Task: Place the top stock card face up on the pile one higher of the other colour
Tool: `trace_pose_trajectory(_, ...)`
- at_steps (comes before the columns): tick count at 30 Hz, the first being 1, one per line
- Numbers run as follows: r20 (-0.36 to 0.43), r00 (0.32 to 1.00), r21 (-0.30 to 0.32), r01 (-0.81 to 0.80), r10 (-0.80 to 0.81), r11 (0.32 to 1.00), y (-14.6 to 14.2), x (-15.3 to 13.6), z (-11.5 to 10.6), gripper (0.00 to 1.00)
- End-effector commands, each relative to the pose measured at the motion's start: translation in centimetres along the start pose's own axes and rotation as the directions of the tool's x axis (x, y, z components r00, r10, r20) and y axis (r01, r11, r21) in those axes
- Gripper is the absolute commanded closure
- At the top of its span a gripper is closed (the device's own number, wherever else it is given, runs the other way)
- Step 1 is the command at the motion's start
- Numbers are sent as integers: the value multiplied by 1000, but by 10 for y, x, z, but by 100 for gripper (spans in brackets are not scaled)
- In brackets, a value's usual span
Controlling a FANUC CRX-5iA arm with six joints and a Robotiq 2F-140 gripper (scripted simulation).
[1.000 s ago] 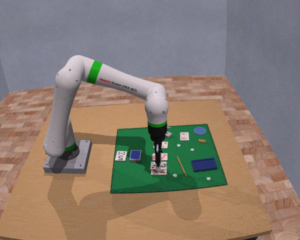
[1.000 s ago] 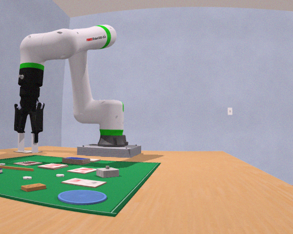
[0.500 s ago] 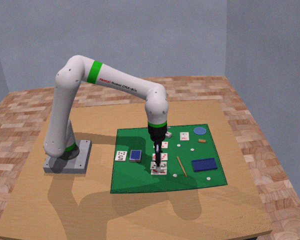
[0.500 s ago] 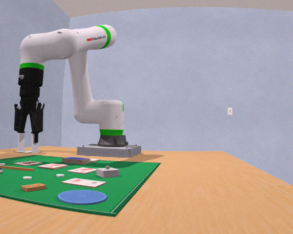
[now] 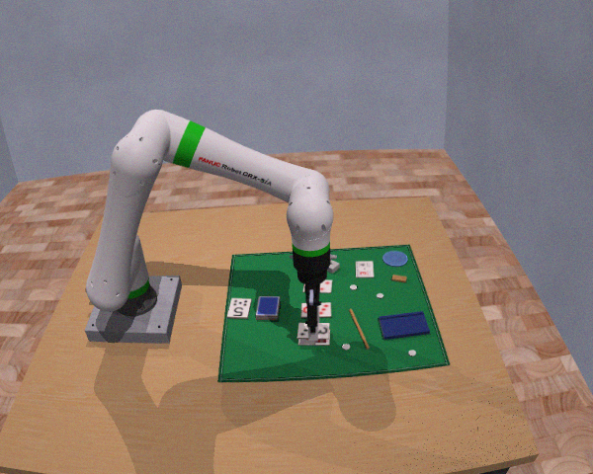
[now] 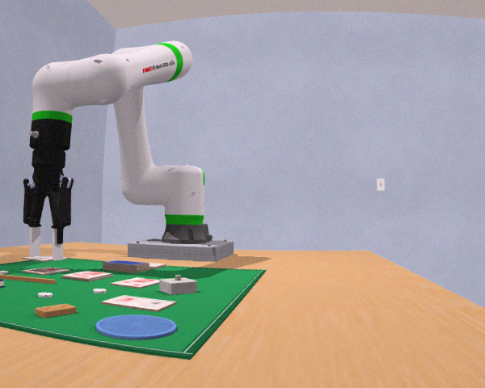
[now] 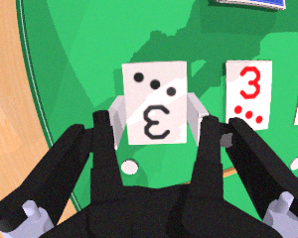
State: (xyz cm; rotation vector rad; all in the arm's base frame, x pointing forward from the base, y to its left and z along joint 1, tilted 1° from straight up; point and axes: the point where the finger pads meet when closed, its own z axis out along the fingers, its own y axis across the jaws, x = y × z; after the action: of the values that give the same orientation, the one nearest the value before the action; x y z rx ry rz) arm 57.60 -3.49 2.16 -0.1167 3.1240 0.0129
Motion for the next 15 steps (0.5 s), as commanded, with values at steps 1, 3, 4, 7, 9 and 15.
trace_pose_trajectory(1, 0, 1000, 0, 0, 0, 1000, 0, 0, 4, 59)
trace_pose_trajectory(3, 0, 1000, 0, 0, 0, 1000, 0, 0, 8, 59)
trace_pose_trajectory(4, 0, 1000, 0, 0, 0, 1000, 0, 0, 8, 59)
trace_pose_trajectory(7, 0, 1000, 0, 0, 0, 1000, 0, 0, 11, 59)
trace_pose_trajectory(9, 0, 1000, 0, 0, 0, 1000, 0, 0, 13, 59)
trace_pose_trajectory(15, 0, 1000, 0, 0, 0, 1000, 0, 0, 17, 59)
